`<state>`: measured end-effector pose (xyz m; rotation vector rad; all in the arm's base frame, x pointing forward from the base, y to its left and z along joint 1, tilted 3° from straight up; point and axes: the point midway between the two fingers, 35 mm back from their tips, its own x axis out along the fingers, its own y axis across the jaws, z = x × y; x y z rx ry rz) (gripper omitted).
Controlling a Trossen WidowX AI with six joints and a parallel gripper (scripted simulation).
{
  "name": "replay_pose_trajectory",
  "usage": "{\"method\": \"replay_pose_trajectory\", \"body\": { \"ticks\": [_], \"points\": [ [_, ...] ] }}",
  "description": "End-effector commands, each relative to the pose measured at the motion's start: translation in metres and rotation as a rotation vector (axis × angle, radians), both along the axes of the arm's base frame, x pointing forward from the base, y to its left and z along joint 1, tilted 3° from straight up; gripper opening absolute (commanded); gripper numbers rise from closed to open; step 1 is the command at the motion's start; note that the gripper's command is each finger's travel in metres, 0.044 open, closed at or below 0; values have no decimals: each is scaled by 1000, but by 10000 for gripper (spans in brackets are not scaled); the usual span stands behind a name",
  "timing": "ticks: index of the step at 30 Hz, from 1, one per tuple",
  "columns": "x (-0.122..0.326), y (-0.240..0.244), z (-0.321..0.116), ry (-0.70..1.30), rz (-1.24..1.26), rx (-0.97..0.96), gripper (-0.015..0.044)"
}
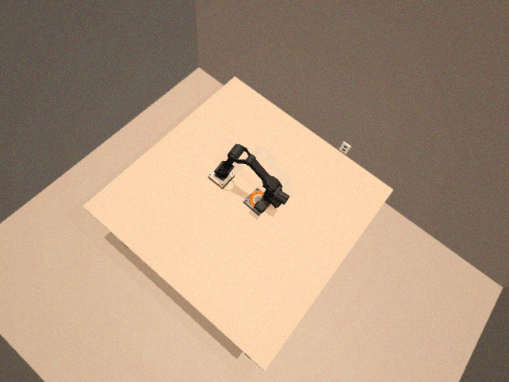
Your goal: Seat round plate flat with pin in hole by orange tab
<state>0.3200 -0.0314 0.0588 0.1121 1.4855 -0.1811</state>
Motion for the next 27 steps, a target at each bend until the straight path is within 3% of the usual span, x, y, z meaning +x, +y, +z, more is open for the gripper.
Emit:
{"method": "replay_pose_trajectory", "body": {
  "ticks": [1,27],
  "points": [
    [-1,8,-1,4,3,9,0],
    [-19,39,1,5,3,12,0]
  ]
}}
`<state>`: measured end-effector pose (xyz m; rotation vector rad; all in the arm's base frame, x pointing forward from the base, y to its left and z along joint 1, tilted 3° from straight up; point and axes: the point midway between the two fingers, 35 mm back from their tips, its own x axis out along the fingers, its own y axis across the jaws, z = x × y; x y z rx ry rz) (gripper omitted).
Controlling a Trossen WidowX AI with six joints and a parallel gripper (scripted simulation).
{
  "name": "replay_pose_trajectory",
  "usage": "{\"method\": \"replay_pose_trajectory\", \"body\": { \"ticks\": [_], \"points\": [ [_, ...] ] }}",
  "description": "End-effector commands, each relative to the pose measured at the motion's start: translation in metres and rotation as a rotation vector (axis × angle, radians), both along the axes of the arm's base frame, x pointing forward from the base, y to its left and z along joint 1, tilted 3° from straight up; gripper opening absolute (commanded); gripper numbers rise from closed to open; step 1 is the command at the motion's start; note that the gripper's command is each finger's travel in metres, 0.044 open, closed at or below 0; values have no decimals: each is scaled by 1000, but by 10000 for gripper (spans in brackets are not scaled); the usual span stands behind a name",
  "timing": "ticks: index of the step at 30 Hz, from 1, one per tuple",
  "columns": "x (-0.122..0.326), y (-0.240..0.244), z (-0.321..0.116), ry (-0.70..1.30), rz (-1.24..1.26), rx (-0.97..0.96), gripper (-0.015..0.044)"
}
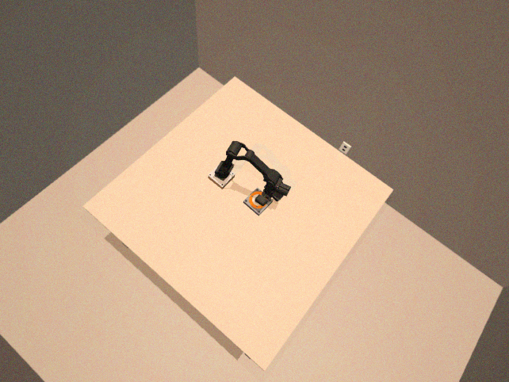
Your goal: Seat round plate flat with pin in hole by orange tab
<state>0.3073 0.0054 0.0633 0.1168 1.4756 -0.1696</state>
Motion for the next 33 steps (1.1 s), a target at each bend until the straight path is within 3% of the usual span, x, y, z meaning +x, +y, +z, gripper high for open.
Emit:
{"method": "replay_pose_trajectory", "body": {
  "ticks": [1,28,33],
  "points": [
    [-7,3,-3,16,-2,3,0],
    [-20,12,-6,18,-2,4,0],
    [-19,13,10,17,-2,4,0]
  ]
}}
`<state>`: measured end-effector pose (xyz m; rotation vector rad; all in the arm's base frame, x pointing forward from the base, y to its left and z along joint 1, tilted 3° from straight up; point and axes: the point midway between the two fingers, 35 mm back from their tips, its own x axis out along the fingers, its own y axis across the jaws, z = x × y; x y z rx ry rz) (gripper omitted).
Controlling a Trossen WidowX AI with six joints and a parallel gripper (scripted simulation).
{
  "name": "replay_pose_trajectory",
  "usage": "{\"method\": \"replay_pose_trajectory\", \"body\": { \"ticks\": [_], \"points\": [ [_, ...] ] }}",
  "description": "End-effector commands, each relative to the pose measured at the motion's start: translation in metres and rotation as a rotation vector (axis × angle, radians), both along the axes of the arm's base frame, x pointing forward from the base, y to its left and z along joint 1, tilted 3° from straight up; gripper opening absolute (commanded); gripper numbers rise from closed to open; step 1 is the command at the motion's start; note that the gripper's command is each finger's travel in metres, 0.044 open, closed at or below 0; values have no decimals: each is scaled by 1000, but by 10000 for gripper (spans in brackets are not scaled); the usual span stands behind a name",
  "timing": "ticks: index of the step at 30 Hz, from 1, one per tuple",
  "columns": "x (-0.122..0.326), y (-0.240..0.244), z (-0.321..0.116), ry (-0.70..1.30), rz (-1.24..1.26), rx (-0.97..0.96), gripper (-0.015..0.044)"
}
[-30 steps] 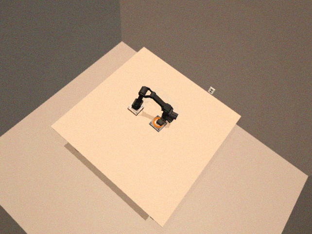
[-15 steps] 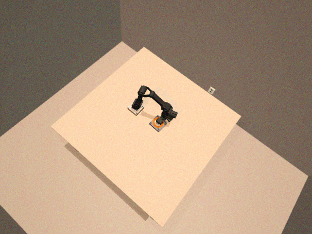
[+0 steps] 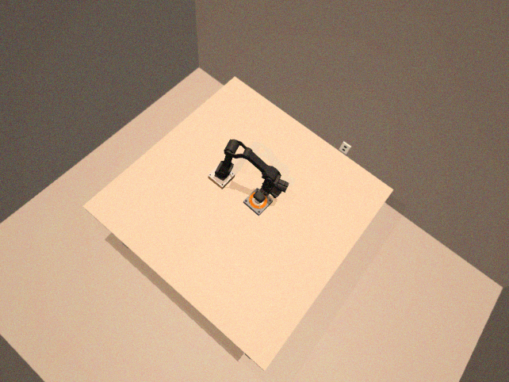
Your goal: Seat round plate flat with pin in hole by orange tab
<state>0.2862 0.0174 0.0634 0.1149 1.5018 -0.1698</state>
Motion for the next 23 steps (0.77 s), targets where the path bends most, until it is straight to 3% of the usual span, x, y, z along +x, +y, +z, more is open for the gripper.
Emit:
{"method": "replay_pose_trajectory", "body": {
  "ticks": [1,6,23],
  "points": [
    [1,1,15,-9,-3,3,0],
    [-3,1,37,-9,-3,3,0],
    [-2,1,29,-8,0,1,0]
  ]
}}
